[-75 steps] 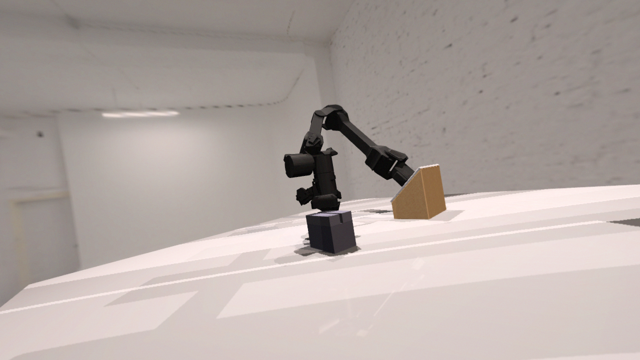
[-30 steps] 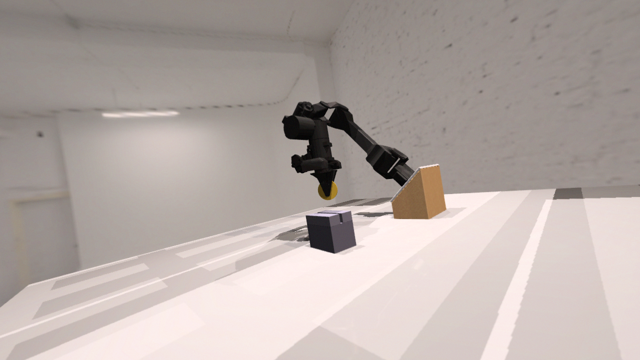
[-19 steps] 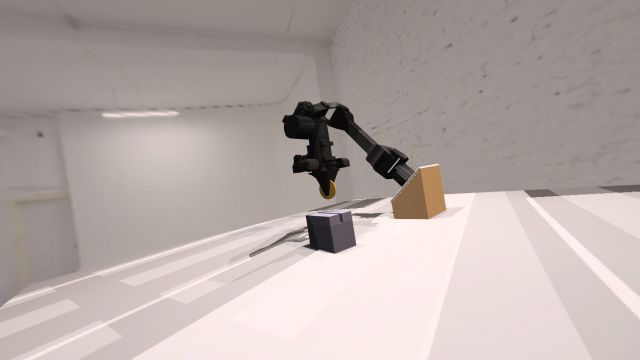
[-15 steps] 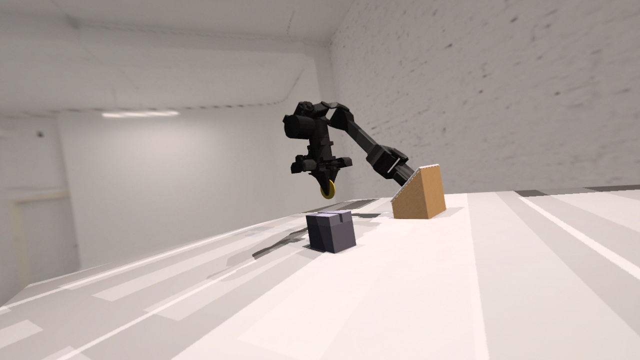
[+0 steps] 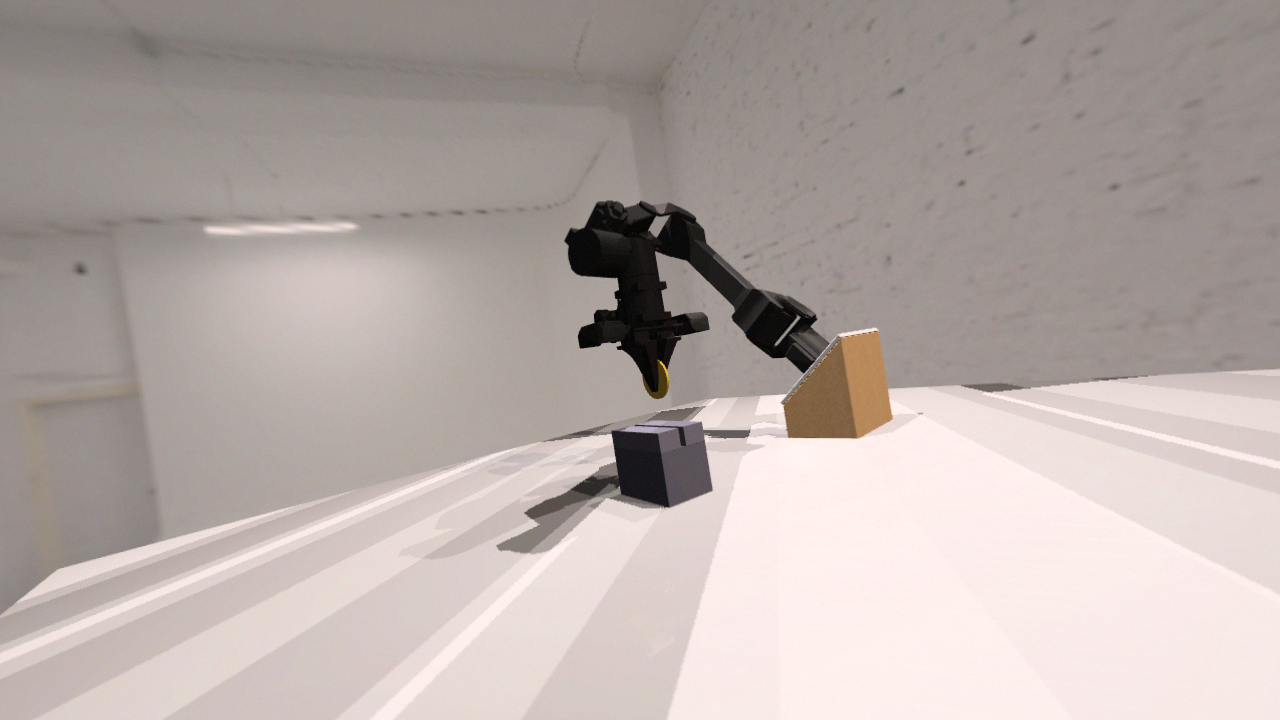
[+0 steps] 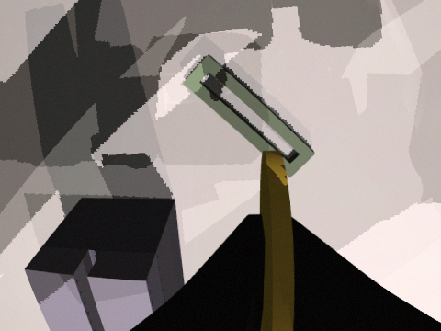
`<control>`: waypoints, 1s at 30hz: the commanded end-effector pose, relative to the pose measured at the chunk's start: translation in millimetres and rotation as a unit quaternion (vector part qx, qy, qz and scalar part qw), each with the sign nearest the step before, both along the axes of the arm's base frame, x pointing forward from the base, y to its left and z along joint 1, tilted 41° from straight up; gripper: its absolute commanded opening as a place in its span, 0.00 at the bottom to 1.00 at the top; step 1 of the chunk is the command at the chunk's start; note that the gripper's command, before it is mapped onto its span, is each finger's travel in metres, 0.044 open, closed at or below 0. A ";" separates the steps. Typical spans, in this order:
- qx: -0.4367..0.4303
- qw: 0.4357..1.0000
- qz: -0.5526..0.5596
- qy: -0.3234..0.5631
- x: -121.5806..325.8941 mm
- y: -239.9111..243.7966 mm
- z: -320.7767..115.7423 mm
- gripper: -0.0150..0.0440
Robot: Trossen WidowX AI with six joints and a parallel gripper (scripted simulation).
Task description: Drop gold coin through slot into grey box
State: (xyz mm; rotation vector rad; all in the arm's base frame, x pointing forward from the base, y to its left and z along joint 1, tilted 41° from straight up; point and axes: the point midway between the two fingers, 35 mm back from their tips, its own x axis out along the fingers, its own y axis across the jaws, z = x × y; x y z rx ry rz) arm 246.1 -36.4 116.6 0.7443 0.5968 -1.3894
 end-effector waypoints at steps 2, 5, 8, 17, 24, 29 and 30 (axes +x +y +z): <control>0.001 1.000 0.000 -0.004 10.9 6.9 -1.4 0.25; 0.001 1.000 0.002 -0.003 16.7 11.4 -3.5 0.25; 0.001 1.000 0.004 -0.002 22.4 16.0 -5.8 0.25; 0.002 1.000 0.004 -0.002 38.6 29.0 -13.7 0.25; 0.002 1.000 0.003 -0.003 50.5 39.4 -21.1 0.25; 0.002 1.000 0.002 -0.004 58.6 47.0 -27.0 0.25; 0.002 1.000 0.002 -0.004 60.2 48.5 -28.2 0.25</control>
